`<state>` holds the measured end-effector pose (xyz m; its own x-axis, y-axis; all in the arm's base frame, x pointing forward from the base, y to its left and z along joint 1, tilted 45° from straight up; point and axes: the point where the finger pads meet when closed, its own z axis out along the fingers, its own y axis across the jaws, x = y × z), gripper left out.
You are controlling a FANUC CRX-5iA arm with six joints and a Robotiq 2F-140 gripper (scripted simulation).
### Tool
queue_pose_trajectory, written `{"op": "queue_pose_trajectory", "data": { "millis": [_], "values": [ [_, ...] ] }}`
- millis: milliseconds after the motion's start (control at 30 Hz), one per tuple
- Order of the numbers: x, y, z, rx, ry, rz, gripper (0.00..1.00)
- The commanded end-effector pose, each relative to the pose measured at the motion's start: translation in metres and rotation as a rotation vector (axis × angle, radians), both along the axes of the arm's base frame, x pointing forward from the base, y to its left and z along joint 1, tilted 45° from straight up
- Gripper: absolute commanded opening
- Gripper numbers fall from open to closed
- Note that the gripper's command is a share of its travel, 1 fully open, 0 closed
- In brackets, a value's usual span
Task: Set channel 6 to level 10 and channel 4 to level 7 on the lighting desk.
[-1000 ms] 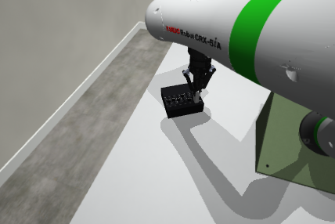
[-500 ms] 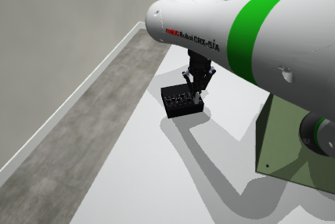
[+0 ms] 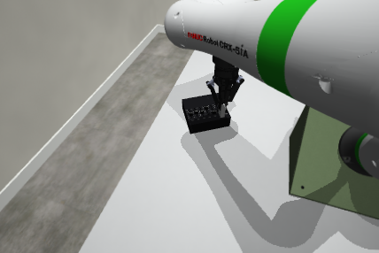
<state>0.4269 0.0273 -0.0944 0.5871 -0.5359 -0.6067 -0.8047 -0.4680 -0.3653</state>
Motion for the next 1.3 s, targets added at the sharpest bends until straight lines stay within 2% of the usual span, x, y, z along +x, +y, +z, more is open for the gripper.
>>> {"op": "queue_pose_trajectory", "data": {
  "millis": [0,1267],
  "values": [
    [0.0002,-0.0003,0.0,0.0,0.0,0.0,0.0],
    [0.0043,-0.004,-0.0042,0.0,0.0,0.0,0.0]
  ]
}}
